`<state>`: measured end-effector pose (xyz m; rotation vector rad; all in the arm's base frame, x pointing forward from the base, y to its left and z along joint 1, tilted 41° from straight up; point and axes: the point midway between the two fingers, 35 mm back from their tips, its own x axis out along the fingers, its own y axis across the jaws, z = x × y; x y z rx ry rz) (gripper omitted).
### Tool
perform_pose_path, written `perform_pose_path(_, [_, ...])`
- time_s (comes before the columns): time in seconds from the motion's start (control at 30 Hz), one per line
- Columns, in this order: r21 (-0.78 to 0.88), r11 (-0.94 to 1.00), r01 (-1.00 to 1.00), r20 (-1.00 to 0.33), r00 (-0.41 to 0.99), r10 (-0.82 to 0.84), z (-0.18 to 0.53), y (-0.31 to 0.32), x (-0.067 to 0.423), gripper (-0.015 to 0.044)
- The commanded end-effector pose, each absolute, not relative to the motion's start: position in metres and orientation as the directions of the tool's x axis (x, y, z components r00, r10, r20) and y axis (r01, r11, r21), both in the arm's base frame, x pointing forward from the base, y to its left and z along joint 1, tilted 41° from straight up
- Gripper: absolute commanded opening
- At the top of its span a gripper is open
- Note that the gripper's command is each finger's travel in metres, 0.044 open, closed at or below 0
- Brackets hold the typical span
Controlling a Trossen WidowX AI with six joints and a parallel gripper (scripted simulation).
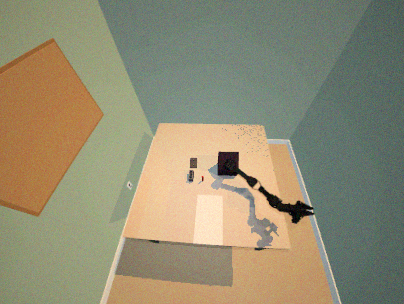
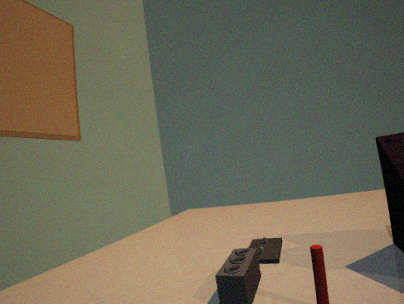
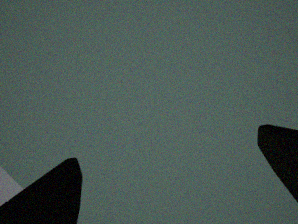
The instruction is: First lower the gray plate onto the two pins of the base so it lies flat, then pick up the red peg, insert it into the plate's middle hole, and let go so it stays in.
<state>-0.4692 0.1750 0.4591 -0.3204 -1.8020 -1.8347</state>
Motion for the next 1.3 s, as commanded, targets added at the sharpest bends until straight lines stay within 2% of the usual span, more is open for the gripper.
perform_pose_path(0.0, [0.847,0.043,0.529,0.526,-0.824,-0.211,0.459,0.175,-0.469,0.0426])
perform_pose_path(0.13, [0.82,0.051,0.57,0.566,-0.796,-0.217,0.479,0.167,-0.457,0.044])
perform_pose_path(0.4, [0.668,0.114,0.736,0.735,-0.628,-0.255,0.561,0.127,-0.388,0.044])
perform_pose_path(0.73, [0.398,0.284,0.872,0.897,-0.306,-0.318,0.648,0.064,-0.267,0.044])
perform_pose_path(1.0, [0.185,0.438,0.88,0.931,-0.015,-0.364,0.685,0.017,-0.158,0.044])
perform_pose_path(1.27, [0.008,0.64,0.769,0.877,0.302,-0.374,0.692,-0.023,-0.039,0.044])
